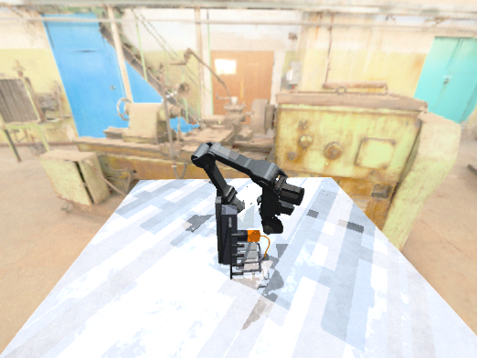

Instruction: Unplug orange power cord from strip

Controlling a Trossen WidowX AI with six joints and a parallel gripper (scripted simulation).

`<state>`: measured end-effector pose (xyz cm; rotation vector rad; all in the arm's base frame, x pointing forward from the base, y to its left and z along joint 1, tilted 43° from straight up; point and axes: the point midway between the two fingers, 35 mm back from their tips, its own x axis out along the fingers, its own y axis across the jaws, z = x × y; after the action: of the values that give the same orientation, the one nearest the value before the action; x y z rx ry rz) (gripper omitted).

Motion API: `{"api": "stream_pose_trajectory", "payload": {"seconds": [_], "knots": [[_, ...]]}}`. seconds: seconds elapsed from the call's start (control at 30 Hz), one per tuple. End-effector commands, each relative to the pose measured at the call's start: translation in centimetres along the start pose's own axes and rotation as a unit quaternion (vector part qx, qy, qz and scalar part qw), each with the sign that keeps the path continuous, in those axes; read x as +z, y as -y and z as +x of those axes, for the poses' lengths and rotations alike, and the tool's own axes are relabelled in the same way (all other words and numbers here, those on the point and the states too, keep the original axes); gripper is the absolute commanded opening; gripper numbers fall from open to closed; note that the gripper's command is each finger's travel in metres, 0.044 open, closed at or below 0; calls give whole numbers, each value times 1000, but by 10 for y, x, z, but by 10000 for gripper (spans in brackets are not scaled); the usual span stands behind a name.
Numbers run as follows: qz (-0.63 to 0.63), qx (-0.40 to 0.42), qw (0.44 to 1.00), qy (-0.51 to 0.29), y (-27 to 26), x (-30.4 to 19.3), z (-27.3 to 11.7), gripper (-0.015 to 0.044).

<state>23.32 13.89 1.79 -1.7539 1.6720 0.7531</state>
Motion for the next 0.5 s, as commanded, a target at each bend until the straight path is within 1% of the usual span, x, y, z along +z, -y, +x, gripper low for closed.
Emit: {"api": "stream_pose_trajectory", "payload": {"seconds": [0.0, 0.47], "knots": [[-2, -3, 1000, 0, 1, -5, -2, 160], [-2, -2, 1000, -1, 1, -27, -2, 160]]}}
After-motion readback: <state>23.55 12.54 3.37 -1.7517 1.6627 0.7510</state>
